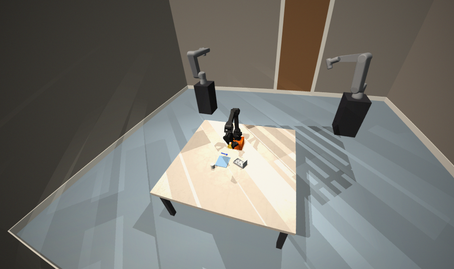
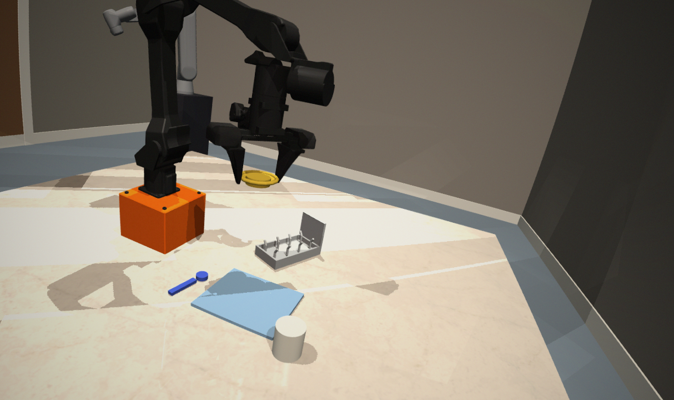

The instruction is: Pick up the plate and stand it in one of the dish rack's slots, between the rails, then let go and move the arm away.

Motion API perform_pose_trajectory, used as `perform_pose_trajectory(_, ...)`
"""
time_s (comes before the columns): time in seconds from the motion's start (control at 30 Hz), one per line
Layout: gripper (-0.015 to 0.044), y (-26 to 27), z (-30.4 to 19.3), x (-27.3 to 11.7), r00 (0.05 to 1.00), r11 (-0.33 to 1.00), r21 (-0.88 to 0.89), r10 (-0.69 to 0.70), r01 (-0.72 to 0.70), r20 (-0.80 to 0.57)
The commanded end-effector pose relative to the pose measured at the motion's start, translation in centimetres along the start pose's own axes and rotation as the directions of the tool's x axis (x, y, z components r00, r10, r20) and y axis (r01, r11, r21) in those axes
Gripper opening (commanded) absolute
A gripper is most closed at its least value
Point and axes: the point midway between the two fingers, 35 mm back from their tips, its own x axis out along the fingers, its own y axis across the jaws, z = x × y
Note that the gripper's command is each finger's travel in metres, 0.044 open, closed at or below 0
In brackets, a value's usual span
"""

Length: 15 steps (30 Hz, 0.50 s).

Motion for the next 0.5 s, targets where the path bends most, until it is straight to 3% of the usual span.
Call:
perform_pose_trajectory(0.0,0.0000,0.0,0.6,0.0,1.000,0.991,-0.136,0.001,-0.002,-0.007)
perform_pose_trajectory(0.27,0.0000,0.0,0.9,0.2,1.000,0.983,-0.184,-0.001,0.000,-0.003)
perform_pose_trajectory(0.47,0.0000,-0.4,1.1,2.6,0.991,0.992,-0.106,-0.061,0.074,0.118)
